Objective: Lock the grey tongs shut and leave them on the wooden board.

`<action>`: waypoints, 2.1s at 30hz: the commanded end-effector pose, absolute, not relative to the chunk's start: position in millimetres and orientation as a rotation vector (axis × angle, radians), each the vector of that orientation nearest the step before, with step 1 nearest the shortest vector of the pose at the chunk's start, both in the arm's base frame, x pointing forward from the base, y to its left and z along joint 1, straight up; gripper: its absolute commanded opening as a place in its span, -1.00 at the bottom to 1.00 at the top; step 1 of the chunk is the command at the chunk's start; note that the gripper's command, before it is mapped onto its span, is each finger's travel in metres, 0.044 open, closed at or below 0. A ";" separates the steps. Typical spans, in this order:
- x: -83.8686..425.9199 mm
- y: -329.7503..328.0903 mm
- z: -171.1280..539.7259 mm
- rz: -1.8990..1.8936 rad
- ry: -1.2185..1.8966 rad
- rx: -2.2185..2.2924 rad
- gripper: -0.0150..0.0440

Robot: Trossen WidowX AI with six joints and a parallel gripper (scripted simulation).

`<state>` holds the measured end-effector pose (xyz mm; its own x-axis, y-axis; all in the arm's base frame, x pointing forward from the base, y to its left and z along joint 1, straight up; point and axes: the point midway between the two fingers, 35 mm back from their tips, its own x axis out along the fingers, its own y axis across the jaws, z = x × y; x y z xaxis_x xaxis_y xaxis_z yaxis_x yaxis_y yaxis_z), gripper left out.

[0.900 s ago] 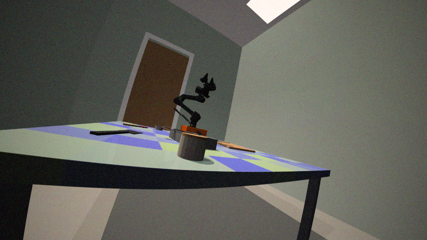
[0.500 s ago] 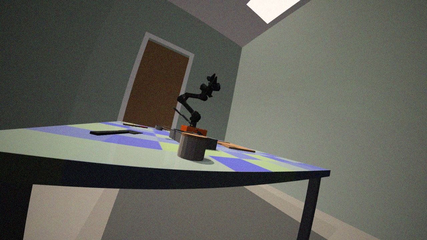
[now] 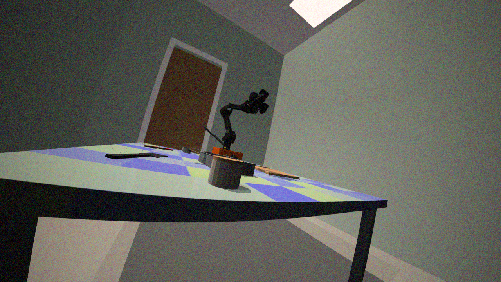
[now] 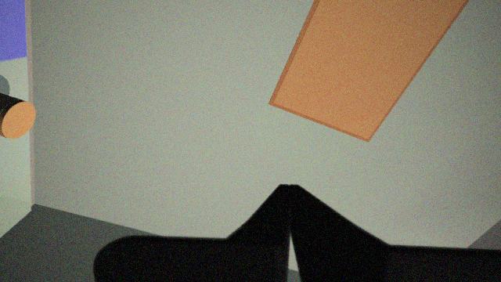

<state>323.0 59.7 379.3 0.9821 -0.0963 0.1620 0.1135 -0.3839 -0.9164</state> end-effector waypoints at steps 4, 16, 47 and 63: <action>381.5 13.0 292.1 0.171 0.360 -2.110 -1.00; 383.5 -71.0 177.0 0.753 0.810 -1.952 -1.00; 310.5 -146.1 77.6 1.310 1.105 -1.377 -1.00; 312.3 -147.0 51.4 1.310 1.105 -1.377 -1.00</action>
